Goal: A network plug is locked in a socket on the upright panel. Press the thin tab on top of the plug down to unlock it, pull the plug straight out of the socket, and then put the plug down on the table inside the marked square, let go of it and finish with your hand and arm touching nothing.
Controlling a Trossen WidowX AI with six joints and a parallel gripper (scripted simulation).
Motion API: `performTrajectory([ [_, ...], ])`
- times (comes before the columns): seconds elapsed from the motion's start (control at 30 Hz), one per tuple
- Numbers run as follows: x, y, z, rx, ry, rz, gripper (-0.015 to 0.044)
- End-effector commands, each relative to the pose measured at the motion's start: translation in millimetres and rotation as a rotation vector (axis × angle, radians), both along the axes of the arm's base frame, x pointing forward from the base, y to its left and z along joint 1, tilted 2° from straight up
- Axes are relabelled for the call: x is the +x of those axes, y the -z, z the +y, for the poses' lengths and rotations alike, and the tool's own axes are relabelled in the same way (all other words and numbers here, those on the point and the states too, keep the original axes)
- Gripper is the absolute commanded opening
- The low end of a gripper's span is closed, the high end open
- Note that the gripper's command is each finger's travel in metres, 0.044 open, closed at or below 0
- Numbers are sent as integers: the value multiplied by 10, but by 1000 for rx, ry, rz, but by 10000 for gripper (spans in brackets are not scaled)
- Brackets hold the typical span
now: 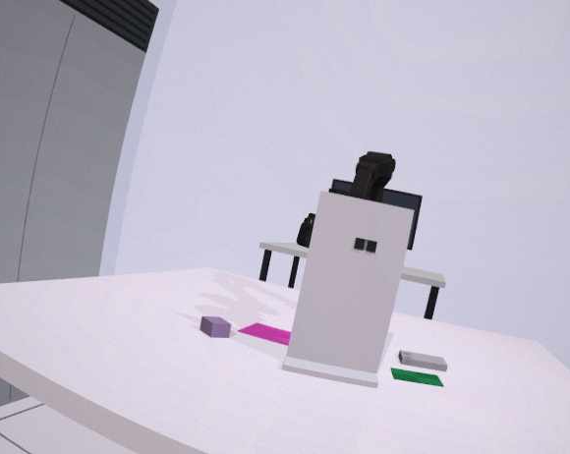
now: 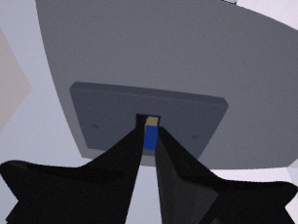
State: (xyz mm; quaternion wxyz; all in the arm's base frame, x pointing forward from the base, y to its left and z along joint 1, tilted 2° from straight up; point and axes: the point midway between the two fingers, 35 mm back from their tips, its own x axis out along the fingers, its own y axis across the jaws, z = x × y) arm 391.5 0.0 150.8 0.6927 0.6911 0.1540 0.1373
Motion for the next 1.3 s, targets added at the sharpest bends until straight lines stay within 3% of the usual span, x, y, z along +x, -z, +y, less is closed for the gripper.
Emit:
performTrajectory([
  [0.0, -41, -2, -5, 3, 1, 1, 0],
  [1.27, -284, -3, -64, 2, 1, 3, 0],
])
